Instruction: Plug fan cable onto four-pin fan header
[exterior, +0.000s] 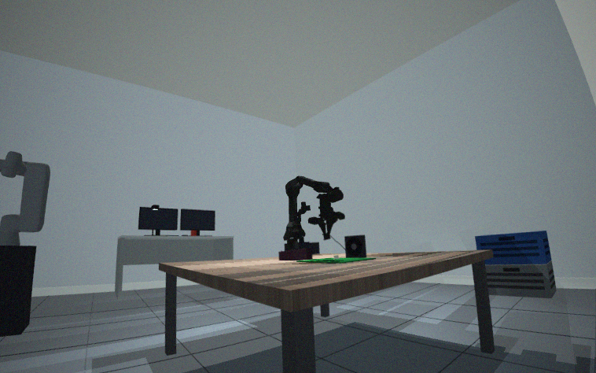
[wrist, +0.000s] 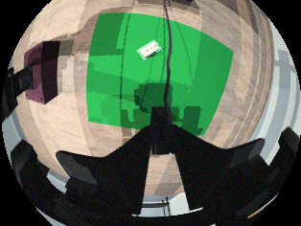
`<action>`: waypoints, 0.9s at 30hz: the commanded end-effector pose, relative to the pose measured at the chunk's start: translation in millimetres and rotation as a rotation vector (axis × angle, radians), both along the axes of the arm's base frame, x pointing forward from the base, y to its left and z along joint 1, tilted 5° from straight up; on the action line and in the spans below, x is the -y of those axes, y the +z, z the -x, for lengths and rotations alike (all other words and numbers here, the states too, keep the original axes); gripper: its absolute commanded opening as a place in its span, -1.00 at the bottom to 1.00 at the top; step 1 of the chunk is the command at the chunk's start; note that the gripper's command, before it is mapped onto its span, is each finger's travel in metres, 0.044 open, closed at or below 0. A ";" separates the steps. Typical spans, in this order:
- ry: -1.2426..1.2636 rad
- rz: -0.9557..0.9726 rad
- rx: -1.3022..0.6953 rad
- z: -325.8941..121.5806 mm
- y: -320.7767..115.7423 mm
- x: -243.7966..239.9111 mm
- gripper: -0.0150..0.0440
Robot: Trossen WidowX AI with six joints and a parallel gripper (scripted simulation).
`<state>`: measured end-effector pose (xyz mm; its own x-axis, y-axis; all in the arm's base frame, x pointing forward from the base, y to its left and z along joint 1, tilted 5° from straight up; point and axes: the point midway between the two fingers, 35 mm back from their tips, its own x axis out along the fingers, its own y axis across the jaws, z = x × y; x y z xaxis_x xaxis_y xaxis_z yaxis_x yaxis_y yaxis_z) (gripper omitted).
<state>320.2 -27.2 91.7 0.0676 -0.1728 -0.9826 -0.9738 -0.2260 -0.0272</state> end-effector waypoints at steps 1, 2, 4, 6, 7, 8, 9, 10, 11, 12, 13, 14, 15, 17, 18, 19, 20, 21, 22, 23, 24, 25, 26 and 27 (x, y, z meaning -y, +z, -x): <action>-0.164 -0.027 0.009 -1.9 0.4 2.6 -0.49; -0.198 -0.032 0.010 -2.1 0.5 2.9 -0.49; -0.266 -0.042 0.013 -2.6 0.5 3.5 -0.49; -0.334 -0.052 0.016 -3.1 0.6 4.1 -0.49; -0.369 -0.057 0.017 -3.3 0.7 4.4 -0.49; -0.403 -0.062 0.018 -3.5 0.7 4.7 -0.49; -0.437 -0.066 0.019 -3.8 0.8 5.0 -0.49; -0.472 -0.071 0.020 -4.0 0.8 5.3 -0.49; -0.506 -0.075 0.021 -4.3 0.9 5.6 -0.49; -0.540 -0.079 0.022 -4.5 0.9 5.9 -0.49; -0.575 -0.083 0.022 -4.7 1.0 6.2 -0.49; -0.609 -0.087 0.023 -4.9 1.0 6.5 -0.49; -0.644 -0.091 0.023 -5.2 1.1 6.8 -0.49; -0.713 -0.098 0.024 -5.6 1.2 7.4 -0.49; -0.747 -0.101 0.024 -5.8 1.2 7.8 -0.49; -0.782 -0.104 0.025 -6.1 1.3 8.1 -0.49; -0.817 -0.107 0.025 -6.3 1.4 8.4 -0.49; -0.851 -0.110 0.025 -6.5 1.4 8.7 -0.49; -0.886 -0.113 0.025 -6.7 1.5 9.0 -0.49; -0.921 -0.115 0.024 -7.0 1.5 9.3 -0.49; -0.955 -0.118 0.024 -7.2 1.6 9.7 -0.49; -0.990 -0.120 0.024 -7.4 1.7 10.0 -0.49; -1.019 -0.122 0.024 -7.6 1.7 10.2 -0.49; -1.036 -0.123 0.023 -7.7 1.8 10.4 -0.49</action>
<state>326.6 -35.3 93.1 -0.0265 -0.0690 -0.9973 -0.7660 0.6424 -0.0241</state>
